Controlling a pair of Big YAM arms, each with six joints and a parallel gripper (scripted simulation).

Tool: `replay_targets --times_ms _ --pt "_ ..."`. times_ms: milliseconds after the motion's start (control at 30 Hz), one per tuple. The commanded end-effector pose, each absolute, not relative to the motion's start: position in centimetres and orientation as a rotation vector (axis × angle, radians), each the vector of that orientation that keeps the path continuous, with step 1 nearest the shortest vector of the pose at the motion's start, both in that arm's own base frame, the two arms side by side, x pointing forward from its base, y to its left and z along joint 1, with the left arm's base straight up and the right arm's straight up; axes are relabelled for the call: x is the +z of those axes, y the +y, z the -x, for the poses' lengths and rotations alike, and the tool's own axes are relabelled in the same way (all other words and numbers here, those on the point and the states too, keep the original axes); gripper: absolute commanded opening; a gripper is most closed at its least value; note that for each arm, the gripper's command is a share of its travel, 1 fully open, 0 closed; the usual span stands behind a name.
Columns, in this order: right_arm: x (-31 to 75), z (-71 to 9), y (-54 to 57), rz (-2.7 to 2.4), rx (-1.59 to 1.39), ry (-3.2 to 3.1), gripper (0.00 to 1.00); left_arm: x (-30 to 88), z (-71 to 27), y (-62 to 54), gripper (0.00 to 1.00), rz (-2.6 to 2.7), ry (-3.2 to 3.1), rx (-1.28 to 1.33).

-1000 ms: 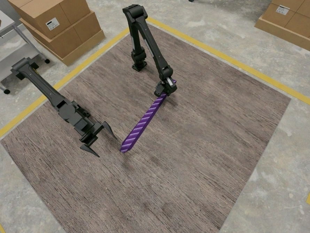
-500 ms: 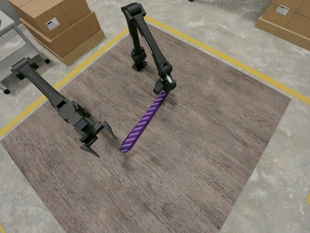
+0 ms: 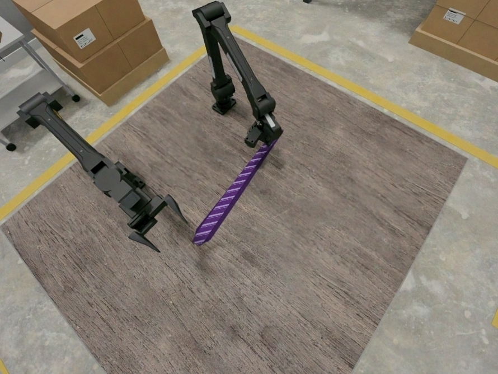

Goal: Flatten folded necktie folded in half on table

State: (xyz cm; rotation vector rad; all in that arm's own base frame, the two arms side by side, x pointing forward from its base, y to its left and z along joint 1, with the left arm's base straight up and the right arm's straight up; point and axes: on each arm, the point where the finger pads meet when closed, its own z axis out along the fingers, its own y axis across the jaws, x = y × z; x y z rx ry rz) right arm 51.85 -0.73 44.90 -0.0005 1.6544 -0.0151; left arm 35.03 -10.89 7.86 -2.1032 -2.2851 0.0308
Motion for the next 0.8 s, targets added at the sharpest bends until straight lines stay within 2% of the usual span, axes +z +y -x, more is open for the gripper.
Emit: replay_targets --times_ms 0,767 --pt "48.1 -52.1 0.0 0.0 0.001 1.591 1.0 9.3 -36.3 -11.5 0.84 2.125 -2.313 0.0" --pt "48.1 -52.1 0.0 0.0 0.001 1.591 1.0 8.7 -36.5 -13.2 0.85 2.124 -2.315 0.0"
